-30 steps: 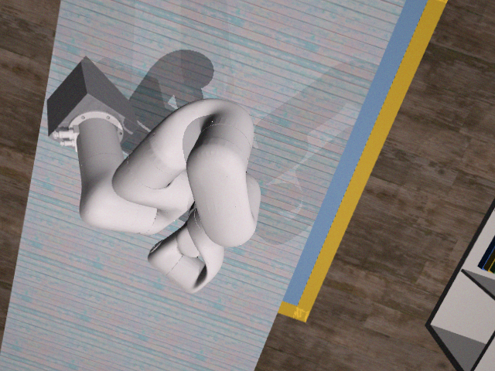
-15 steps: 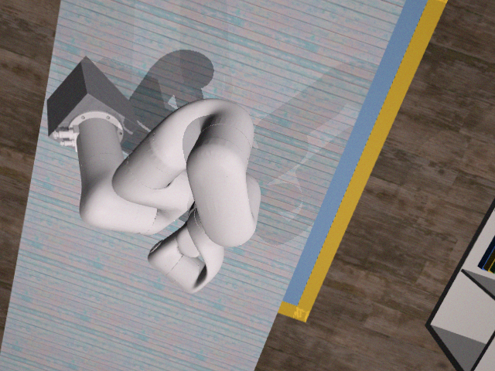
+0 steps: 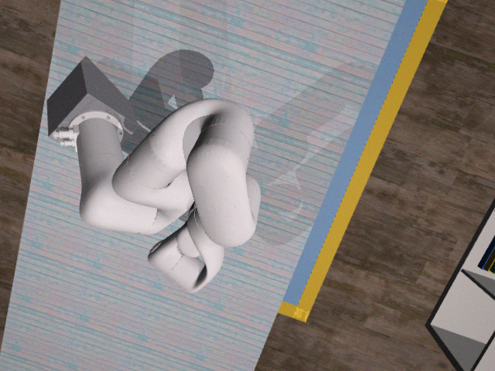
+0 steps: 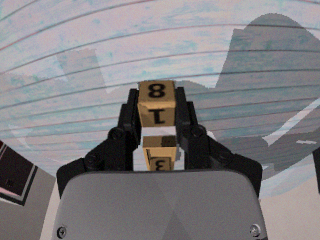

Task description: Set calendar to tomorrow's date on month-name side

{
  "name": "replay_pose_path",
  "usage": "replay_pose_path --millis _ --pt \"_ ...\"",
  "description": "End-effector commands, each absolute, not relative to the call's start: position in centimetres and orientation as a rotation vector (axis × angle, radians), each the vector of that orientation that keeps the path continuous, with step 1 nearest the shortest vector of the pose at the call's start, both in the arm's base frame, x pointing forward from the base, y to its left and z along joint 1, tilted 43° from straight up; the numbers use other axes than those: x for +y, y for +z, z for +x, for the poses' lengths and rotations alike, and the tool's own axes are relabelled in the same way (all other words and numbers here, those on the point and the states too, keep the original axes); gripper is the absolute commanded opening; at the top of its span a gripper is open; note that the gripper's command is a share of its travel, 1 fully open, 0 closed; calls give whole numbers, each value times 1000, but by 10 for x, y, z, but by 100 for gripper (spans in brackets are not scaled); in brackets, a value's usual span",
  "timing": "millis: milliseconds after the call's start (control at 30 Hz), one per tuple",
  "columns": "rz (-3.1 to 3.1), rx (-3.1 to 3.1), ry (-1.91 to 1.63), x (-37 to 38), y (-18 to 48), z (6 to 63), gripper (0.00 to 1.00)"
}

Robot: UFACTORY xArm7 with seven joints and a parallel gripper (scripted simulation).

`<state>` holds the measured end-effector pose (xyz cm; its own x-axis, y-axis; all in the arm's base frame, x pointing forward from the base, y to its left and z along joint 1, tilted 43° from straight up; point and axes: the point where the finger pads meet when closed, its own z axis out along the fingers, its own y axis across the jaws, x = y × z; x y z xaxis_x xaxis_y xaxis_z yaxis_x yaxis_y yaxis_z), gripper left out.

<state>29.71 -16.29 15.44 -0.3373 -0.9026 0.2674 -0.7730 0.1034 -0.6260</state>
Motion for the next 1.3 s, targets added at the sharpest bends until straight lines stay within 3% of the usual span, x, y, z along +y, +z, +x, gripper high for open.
replay_pose_path --millis 0,1267 --pt "-1687 2188 -1053 -163 155 297 27" --pt "-1687 2188 -1053 -121 228 243 27"
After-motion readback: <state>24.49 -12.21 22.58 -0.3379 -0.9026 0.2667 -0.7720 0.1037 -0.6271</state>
